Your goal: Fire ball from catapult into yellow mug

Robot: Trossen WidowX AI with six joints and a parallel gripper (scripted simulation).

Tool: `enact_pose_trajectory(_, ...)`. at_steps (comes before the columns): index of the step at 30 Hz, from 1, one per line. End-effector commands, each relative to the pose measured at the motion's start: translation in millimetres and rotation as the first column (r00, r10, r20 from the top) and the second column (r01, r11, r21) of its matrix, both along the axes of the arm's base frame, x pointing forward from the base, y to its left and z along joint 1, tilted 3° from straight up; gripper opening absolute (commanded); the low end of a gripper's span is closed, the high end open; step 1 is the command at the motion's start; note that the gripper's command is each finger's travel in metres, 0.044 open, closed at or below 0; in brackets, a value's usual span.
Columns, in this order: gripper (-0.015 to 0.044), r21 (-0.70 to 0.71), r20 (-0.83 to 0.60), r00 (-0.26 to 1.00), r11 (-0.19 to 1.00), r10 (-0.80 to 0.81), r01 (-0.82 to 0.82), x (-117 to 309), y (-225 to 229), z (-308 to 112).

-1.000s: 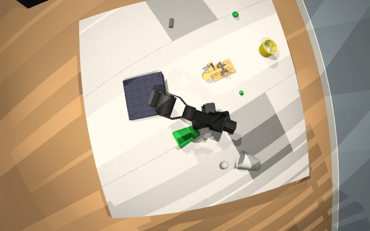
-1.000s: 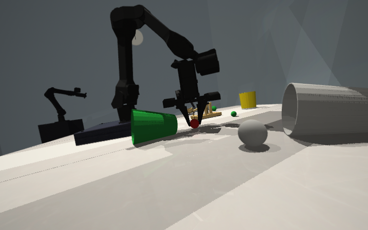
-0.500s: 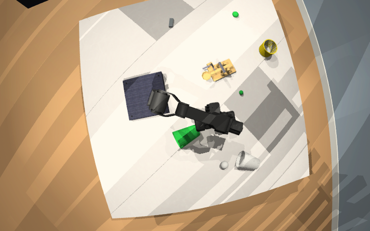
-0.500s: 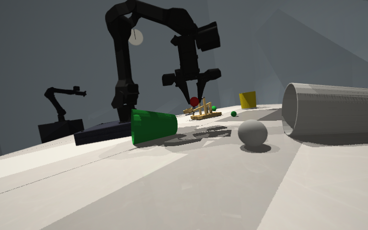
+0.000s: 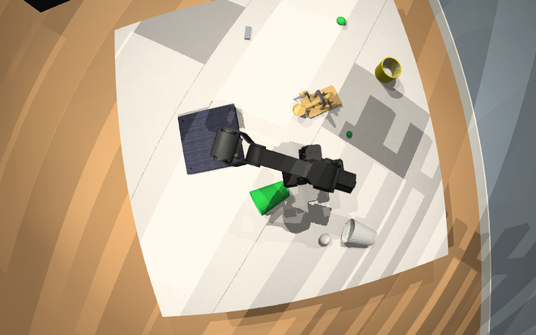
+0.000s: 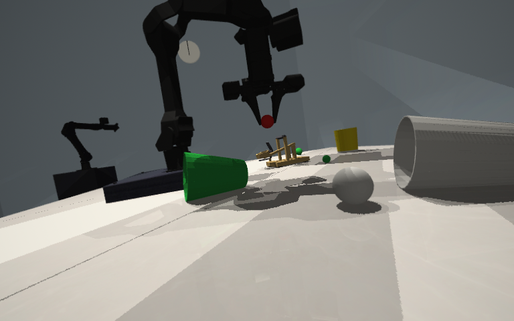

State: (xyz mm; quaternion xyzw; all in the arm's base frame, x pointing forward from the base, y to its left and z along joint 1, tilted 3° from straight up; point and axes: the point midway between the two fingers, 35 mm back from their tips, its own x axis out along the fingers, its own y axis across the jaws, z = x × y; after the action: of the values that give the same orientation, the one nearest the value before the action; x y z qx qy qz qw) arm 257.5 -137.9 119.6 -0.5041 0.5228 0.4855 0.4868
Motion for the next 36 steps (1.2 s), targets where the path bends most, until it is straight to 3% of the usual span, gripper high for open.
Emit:
enact_pose_trajectory(1, 0.0000, 0.006, -0.017, 0.997, 0.997, -0.073, 0.073, 7, 13, -3)
enact_pose_trajectory(18, 0.0000, -0.022, -0.091, 0.901, 0.905, -0.424, 0.424, 28, 76, -17)
enact_pose_trajectory(36, 0.0000, -0.151, -0.107, 0.668, 0.676, -0.736, 0.721, 33, 146, -32)
